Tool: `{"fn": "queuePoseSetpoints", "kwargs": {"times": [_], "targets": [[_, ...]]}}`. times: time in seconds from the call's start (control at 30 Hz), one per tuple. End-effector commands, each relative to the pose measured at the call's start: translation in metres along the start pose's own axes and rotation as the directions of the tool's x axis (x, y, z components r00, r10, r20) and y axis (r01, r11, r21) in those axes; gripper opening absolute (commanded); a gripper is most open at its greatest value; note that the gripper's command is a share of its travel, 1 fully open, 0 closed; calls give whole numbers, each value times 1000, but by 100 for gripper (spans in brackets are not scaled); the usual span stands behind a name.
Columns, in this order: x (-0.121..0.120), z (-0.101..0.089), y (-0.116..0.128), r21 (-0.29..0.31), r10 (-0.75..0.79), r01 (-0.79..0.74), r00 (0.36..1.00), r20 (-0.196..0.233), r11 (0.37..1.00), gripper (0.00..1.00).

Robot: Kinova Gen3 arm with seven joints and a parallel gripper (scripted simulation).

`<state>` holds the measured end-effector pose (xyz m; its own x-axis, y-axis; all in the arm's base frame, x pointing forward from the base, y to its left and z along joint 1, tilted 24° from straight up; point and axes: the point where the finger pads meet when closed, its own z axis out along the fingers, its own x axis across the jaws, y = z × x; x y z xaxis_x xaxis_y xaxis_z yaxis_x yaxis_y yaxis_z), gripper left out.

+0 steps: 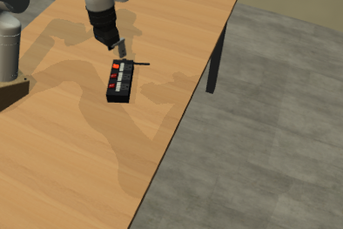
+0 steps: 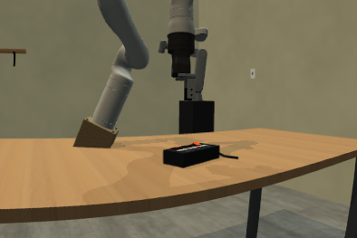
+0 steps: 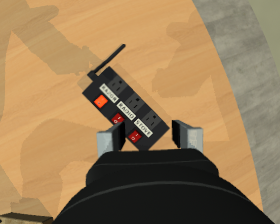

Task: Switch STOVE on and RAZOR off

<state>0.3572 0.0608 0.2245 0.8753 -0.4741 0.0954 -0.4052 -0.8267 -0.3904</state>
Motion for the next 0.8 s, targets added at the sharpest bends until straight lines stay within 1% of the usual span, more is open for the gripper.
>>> {"fn": "queuePoseSetpoints", "kwargs": {"times": [0.0,0.07,0.1,0.3,0.33,0.43,0.47,0.57,0.6,0.77], "targets": [[-1,1,2,2,5,-5,1000,5,1000,100],[-1,1,2,2,5,-5,1000,5,1000,100],[-4,4,5,3,11,-11,1000,15,1000,100],[-4,4,5,3,11,-11,1000,15,1000,100],[-6,6,7,3,17,-17,1000,25,1000,100],[-6,6,7,3,17,-17,1000,25,1000,100],[-9,8,9,4,22,-22,999,33,1000,100],[-9,8,9,4,22,-22,999,33,1000,100],[-11,9,11,4,27,-27,999,41,1000,100],[-13,11,13,5,31,-31,998,47,1000,100]]}}
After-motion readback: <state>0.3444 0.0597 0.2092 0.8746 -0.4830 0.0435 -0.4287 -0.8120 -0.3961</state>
